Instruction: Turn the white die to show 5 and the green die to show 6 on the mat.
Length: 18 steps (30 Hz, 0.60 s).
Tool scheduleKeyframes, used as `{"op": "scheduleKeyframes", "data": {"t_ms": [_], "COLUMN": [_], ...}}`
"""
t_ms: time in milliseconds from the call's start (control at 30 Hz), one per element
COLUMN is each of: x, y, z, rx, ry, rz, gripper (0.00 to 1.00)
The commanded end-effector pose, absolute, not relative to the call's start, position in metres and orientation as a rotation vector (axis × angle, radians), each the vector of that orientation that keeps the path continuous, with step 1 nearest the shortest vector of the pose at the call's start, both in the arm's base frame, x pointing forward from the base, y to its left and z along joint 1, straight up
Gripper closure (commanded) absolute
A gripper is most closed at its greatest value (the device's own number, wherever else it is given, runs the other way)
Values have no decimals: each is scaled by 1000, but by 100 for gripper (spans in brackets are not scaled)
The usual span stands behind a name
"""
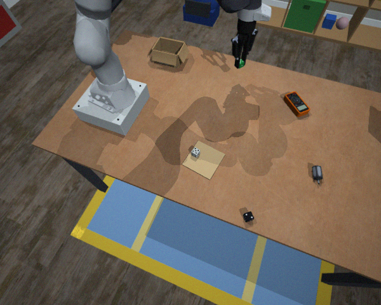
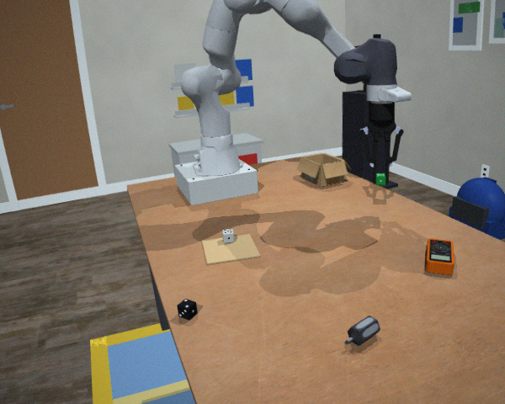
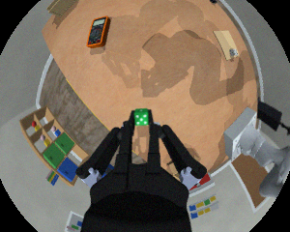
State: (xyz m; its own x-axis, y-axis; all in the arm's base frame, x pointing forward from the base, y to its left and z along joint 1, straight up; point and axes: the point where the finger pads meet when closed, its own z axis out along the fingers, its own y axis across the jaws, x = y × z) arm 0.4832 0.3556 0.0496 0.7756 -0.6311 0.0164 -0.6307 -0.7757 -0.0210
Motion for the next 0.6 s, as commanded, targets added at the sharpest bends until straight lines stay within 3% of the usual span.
{"op": "scheduleKeyframes", "data": {"t_ms": [0, 567], "x": [477, 477], "y": [351, 355], "z": [48, 42], "rx": [-2968, -2760], "ry": [1041, 1505], "rz": [-13, -11], "gripper": [76, 76]}}
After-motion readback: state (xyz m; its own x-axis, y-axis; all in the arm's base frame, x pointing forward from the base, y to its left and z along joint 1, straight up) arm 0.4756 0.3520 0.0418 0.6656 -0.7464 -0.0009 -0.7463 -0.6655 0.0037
